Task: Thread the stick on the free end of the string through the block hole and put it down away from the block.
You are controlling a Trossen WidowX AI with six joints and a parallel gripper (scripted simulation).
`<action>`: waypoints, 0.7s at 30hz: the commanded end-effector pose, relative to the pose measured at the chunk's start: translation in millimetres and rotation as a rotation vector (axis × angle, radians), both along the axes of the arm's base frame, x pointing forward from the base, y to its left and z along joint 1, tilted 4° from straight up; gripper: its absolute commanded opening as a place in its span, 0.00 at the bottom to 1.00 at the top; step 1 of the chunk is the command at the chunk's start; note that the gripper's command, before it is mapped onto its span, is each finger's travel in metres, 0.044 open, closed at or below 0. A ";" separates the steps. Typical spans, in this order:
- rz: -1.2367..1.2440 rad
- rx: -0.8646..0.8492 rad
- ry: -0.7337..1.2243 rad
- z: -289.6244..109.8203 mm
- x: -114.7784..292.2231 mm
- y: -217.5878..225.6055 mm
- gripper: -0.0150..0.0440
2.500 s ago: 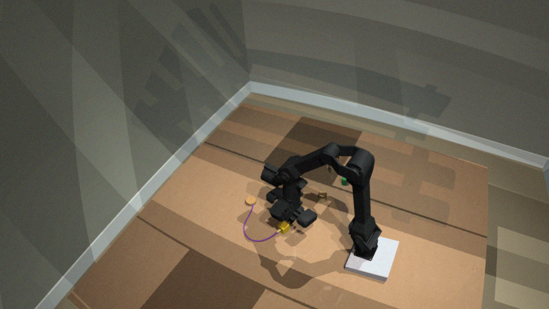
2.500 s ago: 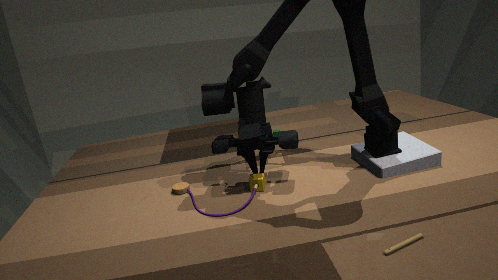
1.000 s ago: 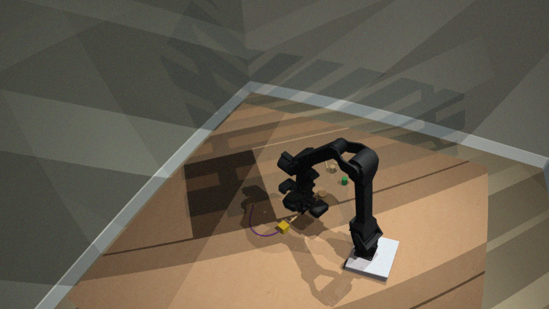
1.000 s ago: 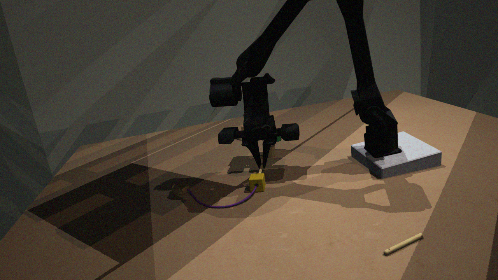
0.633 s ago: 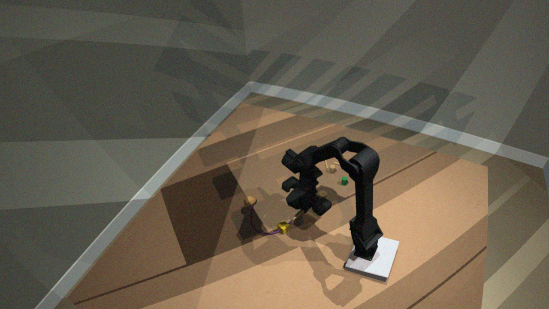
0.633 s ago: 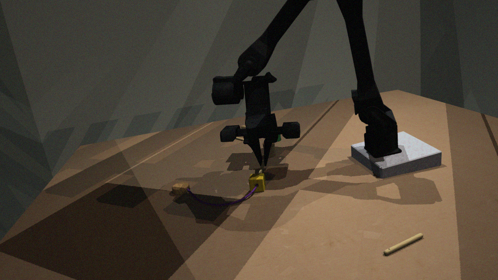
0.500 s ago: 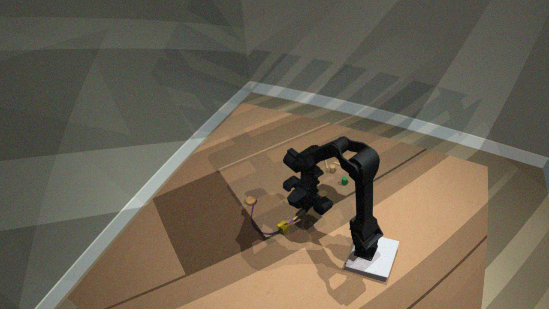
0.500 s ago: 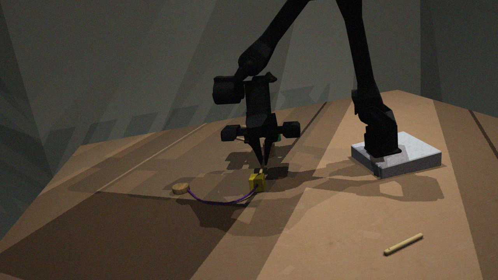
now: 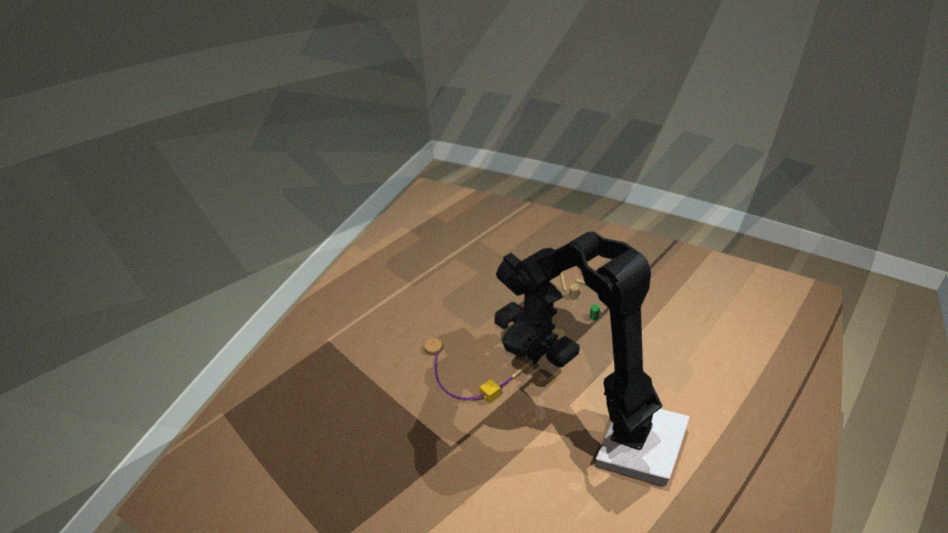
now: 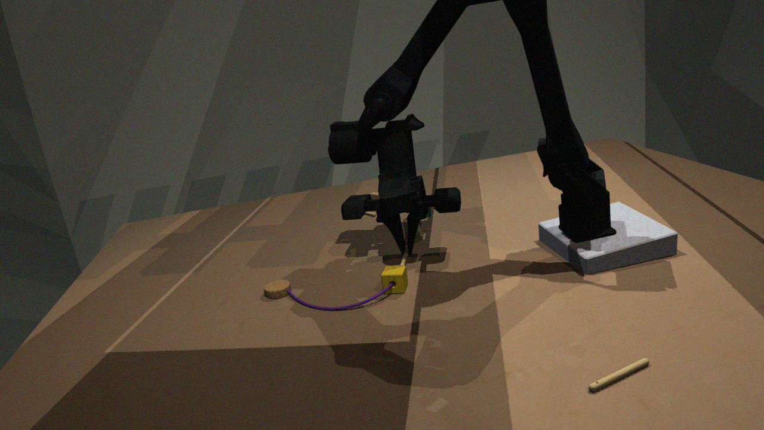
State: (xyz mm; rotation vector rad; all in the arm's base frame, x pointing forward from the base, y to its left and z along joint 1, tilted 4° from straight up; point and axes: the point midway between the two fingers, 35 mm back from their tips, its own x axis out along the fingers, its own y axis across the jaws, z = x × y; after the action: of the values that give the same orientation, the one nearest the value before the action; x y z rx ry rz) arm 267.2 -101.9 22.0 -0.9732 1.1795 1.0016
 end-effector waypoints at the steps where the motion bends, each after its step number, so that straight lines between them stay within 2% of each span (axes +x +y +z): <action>1: 0.003 0.002 0.002 -3.0 0.3 -2.9 0.25; 6: 0.003 0.002 0.002 -3.0 0.3 -2.9 0.25; 14: 0.002 0.006 0.001 8.7 0.5 -1.7 0.61; 18: 0.002 0.005 -0.004 68.5 -3.0 -4.2 0.61; 21: 0.002 0.005 -0.005 78.9 -4.9 -4.0 0.61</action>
State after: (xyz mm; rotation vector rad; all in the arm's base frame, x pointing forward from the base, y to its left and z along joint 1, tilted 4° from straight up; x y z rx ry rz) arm 266.8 -105.6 79.8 -0.9726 1.1715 1.0005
